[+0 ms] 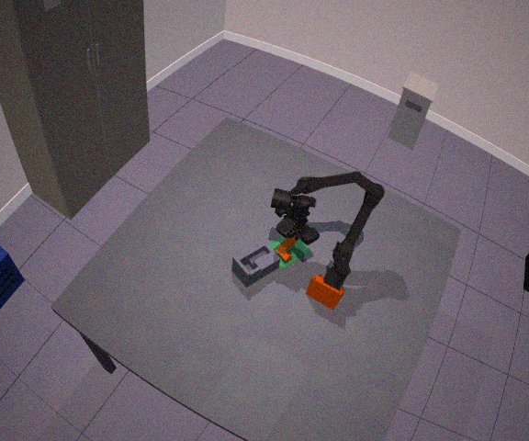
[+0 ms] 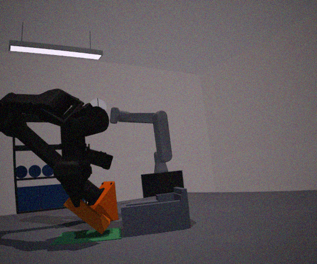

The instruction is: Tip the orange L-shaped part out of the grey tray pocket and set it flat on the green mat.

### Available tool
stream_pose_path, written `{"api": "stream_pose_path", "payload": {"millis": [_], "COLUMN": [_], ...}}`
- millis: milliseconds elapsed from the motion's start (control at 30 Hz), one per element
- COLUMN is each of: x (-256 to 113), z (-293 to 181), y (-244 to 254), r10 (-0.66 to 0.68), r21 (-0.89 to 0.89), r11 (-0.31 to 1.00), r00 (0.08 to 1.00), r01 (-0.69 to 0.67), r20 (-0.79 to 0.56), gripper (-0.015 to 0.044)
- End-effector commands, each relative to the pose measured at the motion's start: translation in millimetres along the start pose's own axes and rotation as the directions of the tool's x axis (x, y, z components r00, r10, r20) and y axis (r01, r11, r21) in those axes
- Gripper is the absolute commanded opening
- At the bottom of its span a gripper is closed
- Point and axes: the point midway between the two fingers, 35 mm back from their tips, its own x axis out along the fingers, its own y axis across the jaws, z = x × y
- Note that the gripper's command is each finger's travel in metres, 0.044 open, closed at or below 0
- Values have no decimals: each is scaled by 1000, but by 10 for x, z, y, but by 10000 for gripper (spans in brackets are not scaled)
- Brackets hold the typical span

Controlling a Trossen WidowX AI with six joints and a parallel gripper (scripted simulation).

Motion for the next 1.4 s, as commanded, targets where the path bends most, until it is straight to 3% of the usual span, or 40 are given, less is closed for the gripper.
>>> {"api": "stream_pose_path", "payload": {"millis": [0,100,433,600,767,1367], "x": [13,10,-14,-465,-882,-842], "z": [-11,-2,0,14,-25,1], "y": [0,2,-2,-24,22,-2], "r10": [-5,0,-2,-29,-51,-60], "r21": [1,1,2,24,45,38], "r11": [1000,1000,1000,999,998,998], "r00": [1000,1000,1000,999,997,996], "r01": [5,0,2,28,48,58], "r20": [-1,0,2,36,62,64], "gripper": [0,0,263,394,400,400]}}
